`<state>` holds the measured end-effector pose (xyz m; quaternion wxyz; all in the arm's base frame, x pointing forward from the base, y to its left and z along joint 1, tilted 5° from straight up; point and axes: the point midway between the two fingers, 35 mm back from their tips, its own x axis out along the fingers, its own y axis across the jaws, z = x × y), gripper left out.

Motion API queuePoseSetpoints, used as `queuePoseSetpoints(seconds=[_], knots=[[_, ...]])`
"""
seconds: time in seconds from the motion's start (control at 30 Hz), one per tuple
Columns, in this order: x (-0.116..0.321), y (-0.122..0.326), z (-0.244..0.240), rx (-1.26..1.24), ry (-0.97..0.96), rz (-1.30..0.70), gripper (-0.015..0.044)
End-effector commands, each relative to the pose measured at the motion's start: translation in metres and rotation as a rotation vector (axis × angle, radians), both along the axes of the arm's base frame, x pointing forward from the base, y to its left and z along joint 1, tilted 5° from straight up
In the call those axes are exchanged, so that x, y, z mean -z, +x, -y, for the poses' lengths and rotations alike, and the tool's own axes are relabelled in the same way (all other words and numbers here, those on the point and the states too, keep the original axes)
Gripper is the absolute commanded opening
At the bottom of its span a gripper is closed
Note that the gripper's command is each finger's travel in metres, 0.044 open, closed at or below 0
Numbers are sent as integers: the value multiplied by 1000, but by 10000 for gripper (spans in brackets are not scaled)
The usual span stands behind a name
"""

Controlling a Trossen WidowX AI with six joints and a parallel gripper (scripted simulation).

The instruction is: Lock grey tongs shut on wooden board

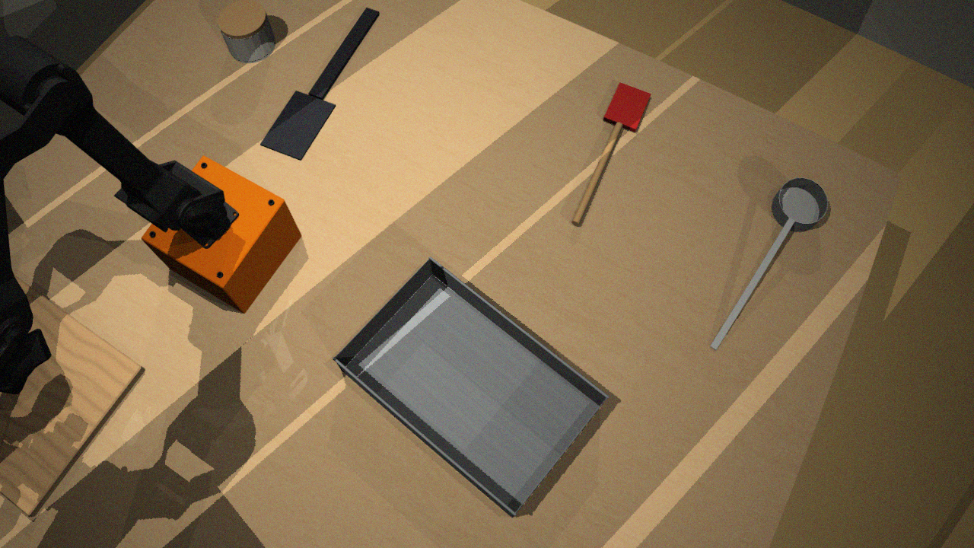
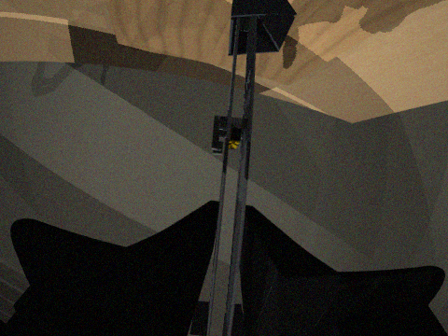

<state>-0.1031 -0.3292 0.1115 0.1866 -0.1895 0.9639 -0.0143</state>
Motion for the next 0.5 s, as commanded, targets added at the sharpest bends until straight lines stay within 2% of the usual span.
queuePoseSetpoints(seconds=[0.0,0.47], knots=[[1,-3,5,-11,22,32,-150],[13,-16,30,-66,135,299,-150]])
